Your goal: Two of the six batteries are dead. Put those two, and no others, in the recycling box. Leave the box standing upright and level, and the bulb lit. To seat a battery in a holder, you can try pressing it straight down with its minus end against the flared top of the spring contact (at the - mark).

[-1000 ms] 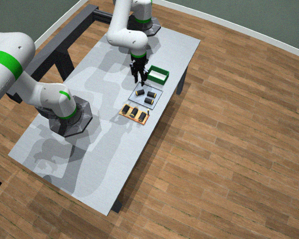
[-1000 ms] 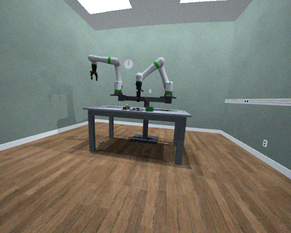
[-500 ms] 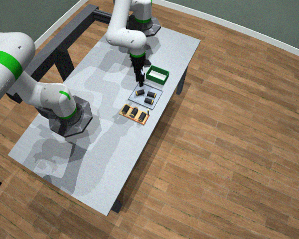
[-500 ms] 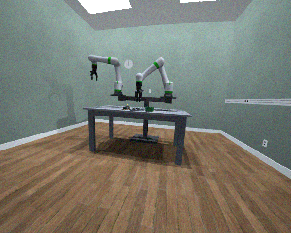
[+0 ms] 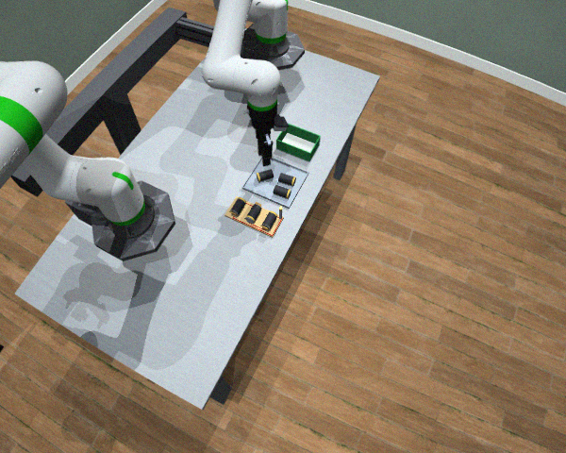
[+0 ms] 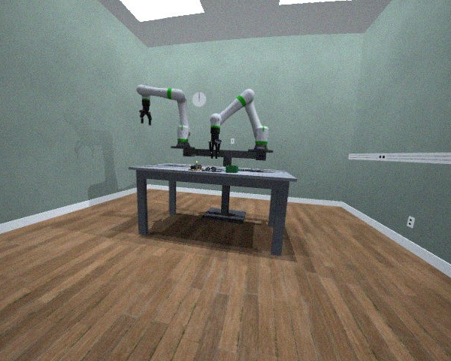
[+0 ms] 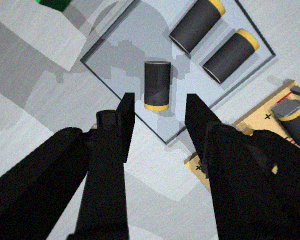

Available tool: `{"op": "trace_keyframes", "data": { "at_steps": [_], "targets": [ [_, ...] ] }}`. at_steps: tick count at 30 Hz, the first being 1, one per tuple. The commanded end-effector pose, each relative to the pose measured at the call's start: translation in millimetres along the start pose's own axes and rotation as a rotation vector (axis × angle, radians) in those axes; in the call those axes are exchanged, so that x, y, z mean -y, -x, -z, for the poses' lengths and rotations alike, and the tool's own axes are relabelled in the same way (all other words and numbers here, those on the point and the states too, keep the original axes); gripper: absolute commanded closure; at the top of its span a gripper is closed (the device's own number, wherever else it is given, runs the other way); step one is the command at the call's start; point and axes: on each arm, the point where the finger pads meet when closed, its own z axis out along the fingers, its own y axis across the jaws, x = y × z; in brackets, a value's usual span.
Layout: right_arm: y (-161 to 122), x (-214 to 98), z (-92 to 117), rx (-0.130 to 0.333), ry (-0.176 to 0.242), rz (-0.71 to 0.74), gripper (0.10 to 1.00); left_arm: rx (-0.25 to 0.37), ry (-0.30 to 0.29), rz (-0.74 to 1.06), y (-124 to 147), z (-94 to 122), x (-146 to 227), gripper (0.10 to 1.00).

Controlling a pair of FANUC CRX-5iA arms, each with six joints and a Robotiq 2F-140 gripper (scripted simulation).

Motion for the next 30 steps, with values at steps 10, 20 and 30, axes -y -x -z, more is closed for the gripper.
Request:
{"op": "trace_keyframes", "data": {
  "at_steps": [10,20,30],
  "targets": [
    [0,0,1,-0.002,0.0,0.0,0.098,0.001,0.001,0.0,0,-64,-1,0.734],
    [0,0,1,-0.002,0.0,0.0,0.098,0.001,0.001,0.0,0,-64,-1,0.734],
    [0,0,1,-0.002,0.0,0.0,0.098,0.001,0.001,0.0,0,-64,-1,0.734]
  ]
}}
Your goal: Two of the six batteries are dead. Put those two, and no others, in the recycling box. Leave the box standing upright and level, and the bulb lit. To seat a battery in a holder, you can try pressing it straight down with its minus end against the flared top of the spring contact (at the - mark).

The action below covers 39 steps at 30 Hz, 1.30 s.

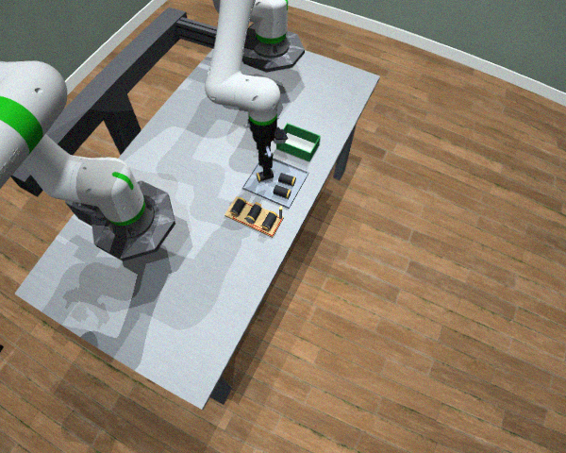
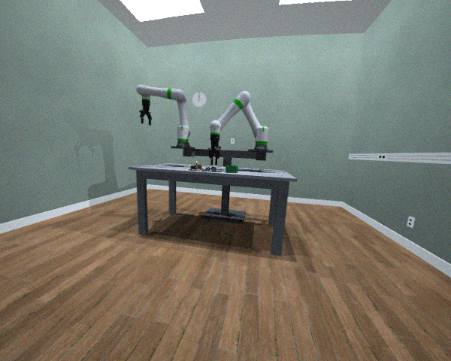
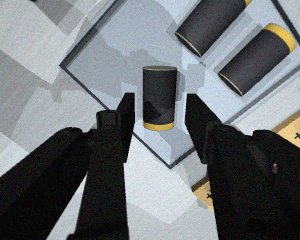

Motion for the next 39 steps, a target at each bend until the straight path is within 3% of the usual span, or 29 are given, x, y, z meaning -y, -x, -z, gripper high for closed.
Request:
{"op": "trace_keyframes", "data": {
  "at_steps": [1,13,22,39],
  "targets": [
    [0,0,1,-0.002,0.0,0.0,0.098,0.001,0.002,0.0,0,1,-1,0.734],
    [0,0,1,-0.002,0.0,0.0,0.098,0.001,0.002,0.0,0,0,-1,0.734],
    [0,0,1,-0.002,0.0,0.0,0.098,0.001,0.002,0.0,0,-32,-1,0.734],
    [0,0,1,-0.002,0.0,0.0,0.098,0.001,0.002,0.0,0,-44,-1,0.734]
  ]
}}
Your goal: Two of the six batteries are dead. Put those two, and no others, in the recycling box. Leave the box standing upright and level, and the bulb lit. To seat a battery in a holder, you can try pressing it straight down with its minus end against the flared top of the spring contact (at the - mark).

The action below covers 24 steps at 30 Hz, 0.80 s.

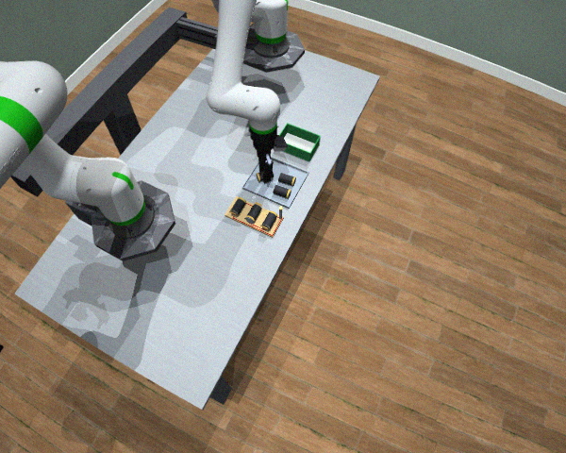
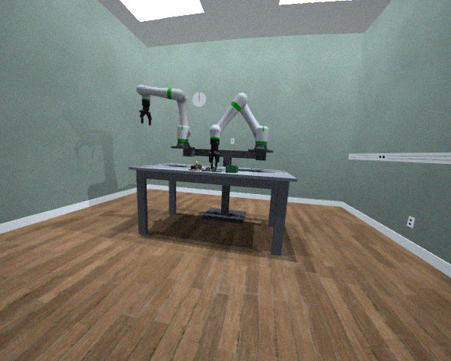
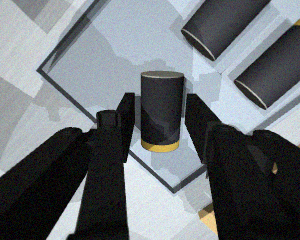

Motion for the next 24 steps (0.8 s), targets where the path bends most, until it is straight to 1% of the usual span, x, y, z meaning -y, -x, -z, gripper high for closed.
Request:
{"op": "trace_keyframes", "data": {
  "at_steps": [1,9,10,24],
  "targets": [
    [-0.2,-0.2,0.9,-0.002,0.0,0.0,0.098,0.001,0.002,0.0,0.5,-0.8,-1.1,0.734],
    [-0.2,-0.2,0.9,-0.002,0.0,0.0,0.098,0.001,0.002,0.0,0.5,-0.8,-1.1,0.734],
    [-0.2,-0.2,0.9,-0.002,0.0,0.0,0.098,0.001,0.002,0.0,0.5,-0.8,-1.1,0.854],
    [-0.2,-0.2,0.9,-0.002,0.0,0.0,0.098,0.001,0.002,0.0,0.5,-0.8,-1.1,0.854]
  ]
}}
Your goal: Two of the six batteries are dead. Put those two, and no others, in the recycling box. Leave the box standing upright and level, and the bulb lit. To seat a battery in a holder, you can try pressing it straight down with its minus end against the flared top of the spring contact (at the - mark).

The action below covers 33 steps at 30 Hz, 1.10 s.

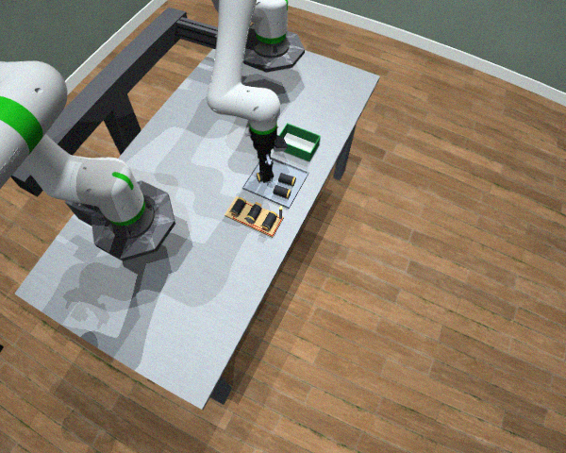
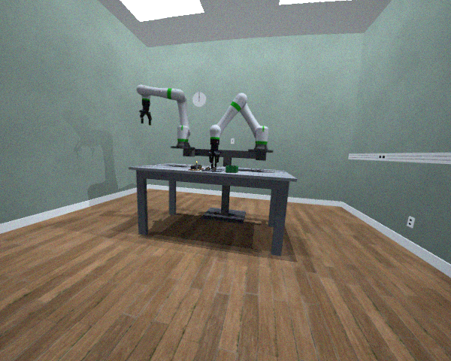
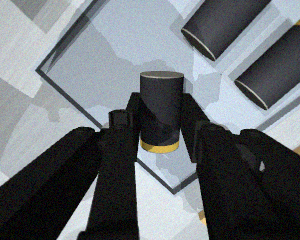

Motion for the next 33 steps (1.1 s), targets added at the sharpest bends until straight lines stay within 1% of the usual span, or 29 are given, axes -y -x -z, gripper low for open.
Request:
{"op": "trace_keyframes", "data": {
  "at_steps": [1,19,22,27,29,33],
  "targets": [
    [0,0,1,-0.002,0.0,0.0,0.098,0.001,0.002,0.0,0,1,-1,0.854],
    [0,0,1,-0.002,0.0,0.0,0.098,0.001,0.002,0.0,0,3,-1,0.854],
    [0,0,1,-0.002,0.0,0.0,0.098,0.001,0.002,0.0,0,11,-1,0.854],
    [0,0,1,-0.002,0.0,0.0,0.098,0.001,0.002,0.0,0,35,-1,0.854],
    [0,0,1,-0.002,0.0,0.0,0.098,0.001,0.002,0.0,0,35,-1,0.854],
    [0,0,1,-0.002,0.0,0.0,0.098,0.001,0.002,0.0,0,45,-1,0.854]
  ]
}}
